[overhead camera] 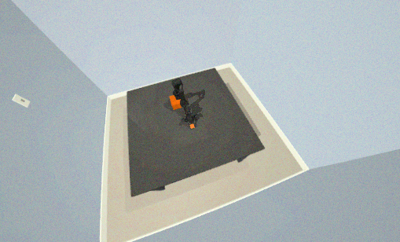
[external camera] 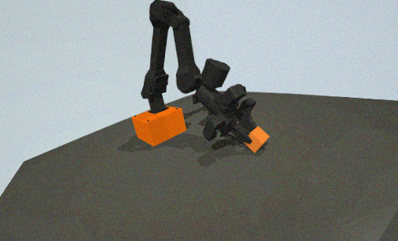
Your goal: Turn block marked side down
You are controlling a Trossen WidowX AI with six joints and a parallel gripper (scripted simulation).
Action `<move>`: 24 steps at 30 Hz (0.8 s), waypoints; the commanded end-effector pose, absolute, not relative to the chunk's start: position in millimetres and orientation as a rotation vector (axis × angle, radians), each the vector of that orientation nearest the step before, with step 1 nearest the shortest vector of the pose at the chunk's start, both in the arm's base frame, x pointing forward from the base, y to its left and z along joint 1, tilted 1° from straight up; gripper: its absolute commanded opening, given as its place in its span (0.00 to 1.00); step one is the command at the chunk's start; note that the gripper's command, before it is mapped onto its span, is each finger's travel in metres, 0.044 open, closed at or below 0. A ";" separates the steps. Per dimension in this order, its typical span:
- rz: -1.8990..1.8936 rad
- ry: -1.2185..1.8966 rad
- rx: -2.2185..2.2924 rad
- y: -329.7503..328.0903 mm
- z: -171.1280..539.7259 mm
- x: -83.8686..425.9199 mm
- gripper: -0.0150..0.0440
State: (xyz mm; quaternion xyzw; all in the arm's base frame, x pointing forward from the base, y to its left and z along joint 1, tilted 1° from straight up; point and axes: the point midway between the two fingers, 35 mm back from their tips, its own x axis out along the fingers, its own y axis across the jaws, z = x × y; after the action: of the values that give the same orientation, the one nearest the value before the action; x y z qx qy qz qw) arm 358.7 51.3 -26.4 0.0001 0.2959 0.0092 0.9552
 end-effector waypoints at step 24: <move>0.010 0.468 -0.005 47.0 -23.1 342.0 0.25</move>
State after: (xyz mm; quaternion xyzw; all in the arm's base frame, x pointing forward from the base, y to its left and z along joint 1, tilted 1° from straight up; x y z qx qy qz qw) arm 341.8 47.8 -23.9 0.0007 0.2342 0.0072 0.9722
